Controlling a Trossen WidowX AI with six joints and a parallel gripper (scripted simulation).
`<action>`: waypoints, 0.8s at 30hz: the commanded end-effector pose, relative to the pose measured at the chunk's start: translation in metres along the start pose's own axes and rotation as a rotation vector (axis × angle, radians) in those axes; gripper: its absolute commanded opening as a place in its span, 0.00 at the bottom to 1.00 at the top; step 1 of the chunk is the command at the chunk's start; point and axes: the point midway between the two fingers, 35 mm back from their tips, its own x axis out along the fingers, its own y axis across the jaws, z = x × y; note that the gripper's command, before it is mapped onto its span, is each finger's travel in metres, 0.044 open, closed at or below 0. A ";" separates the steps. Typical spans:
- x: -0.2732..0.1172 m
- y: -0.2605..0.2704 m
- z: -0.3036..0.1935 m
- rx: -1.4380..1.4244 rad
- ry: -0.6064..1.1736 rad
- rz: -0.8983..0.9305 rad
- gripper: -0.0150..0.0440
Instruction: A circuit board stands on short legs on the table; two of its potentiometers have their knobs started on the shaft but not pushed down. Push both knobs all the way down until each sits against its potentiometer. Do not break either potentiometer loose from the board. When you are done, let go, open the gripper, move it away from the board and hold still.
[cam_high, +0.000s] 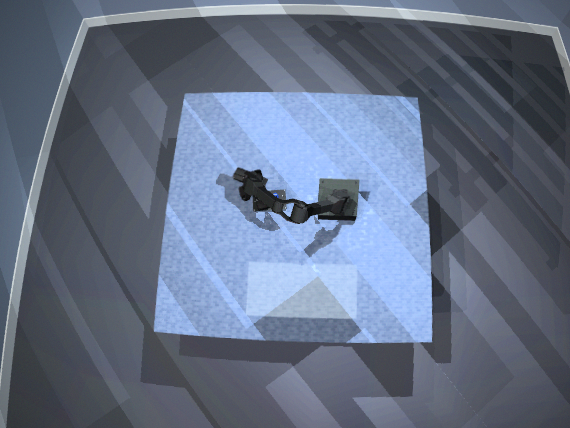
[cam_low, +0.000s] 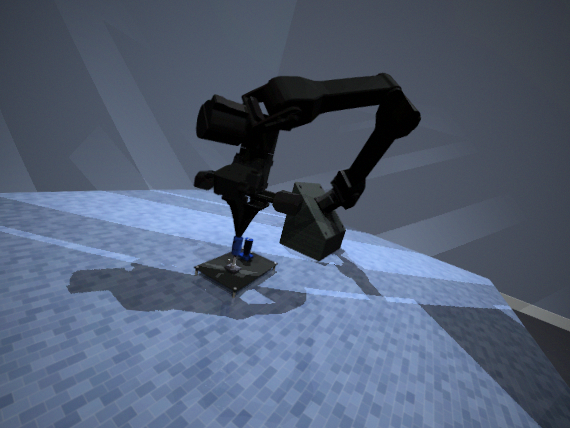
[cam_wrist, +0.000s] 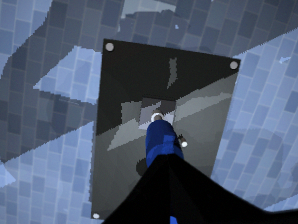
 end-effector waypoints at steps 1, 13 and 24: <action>0.001 0.000 0.000 0.005 -0.004 0.003 0.25; 0.001 0.000 0.000 0.005 -0.004 0.003 0.25; 0.005 0.000 0.000 0.005 -0.004 0.004 0.25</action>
